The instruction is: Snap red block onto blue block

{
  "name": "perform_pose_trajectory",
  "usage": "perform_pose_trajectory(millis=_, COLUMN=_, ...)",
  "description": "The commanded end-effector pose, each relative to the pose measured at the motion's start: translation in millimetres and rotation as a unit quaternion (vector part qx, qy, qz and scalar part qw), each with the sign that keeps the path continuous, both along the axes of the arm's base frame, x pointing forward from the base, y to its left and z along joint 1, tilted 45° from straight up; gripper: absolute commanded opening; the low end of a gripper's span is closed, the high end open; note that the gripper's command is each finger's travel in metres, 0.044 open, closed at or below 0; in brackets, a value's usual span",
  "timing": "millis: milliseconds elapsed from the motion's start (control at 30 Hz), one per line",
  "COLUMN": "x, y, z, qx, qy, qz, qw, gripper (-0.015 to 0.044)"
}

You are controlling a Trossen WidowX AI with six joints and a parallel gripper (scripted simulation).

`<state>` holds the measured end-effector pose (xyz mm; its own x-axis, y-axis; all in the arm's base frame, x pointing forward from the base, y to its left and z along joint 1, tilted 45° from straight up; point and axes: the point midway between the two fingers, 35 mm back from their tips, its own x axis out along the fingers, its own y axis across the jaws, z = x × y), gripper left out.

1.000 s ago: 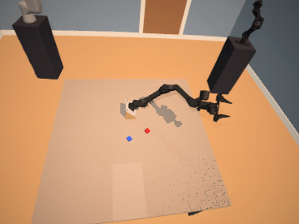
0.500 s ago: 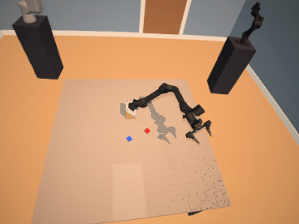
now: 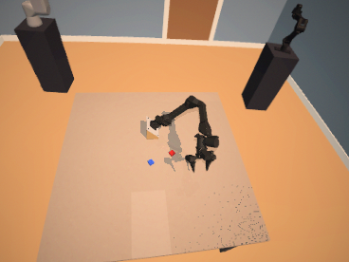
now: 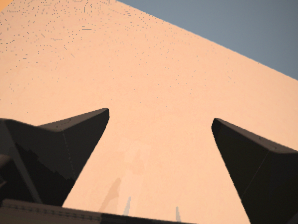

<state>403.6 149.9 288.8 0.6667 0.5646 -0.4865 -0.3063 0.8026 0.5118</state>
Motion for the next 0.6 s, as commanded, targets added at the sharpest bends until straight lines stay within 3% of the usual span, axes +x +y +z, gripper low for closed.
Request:
perform_pose_trajectory(millis=0, x=-38, y=-22, z=-64, qx=-0.092, qy=0.058, qz=0.093, qw=0.990, gripper=0.0440)
perform_pose_trajectory(millis=267, x=-113, y=-47, z=-129, qx=-0.140, qy=0.128, qz=0.245, qw=0.951, gripper=0.0440)
perform_pose_trajectory(millis=567, x=-201, y=-59, z=-157, qx=-0.087, qy=0.156, qz=0.394, qw=0.902, gripper=0.0440)
